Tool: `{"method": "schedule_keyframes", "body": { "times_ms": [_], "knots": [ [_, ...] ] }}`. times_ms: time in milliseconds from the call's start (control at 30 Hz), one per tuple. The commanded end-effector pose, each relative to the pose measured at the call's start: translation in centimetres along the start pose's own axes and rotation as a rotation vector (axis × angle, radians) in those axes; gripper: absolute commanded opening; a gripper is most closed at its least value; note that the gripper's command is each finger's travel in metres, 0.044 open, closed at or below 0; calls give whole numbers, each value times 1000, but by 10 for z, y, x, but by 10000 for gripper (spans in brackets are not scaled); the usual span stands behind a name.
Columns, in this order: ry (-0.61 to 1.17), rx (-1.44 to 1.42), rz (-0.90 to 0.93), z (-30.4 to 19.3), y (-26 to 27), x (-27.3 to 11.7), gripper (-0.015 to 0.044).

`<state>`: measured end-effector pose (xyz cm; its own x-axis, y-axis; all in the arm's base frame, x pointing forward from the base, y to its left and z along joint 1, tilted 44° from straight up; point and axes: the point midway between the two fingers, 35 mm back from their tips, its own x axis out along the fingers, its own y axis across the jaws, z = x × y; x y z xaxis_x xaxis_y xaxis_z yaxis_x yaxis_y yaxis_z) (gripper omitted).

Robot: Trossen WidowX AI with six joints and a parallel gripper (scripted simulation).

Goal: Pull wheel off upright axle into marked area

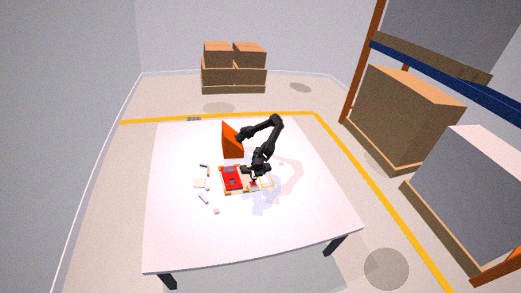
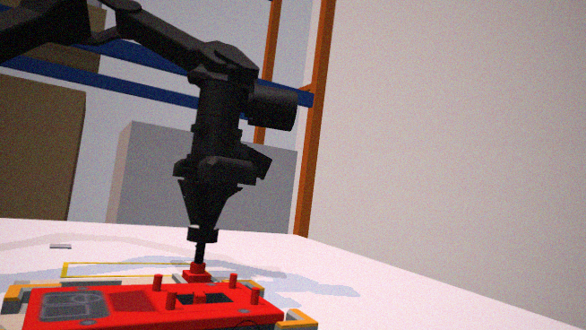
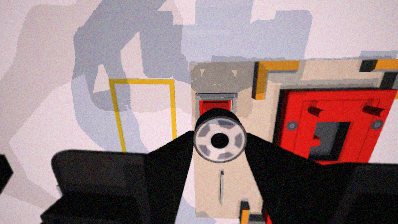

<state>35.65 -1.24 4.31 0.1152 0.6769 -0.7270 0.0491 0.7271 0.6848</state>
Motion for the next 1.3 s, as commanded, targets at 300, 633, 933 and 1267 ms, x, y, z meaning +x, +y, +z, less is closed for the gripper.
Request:
{"method": "schedule_keyframes", "body": {
  "times_ms": [300,633,933,1267],
  "knots": [
    [-3,-2,-1,0,0,-5,0],
    [-4,-2,-2,0,0,-19,0],
    [0,3,2,-4,7,-35,0],
    [-1,2,-1,-23,48,-40,0]
  ]
}}
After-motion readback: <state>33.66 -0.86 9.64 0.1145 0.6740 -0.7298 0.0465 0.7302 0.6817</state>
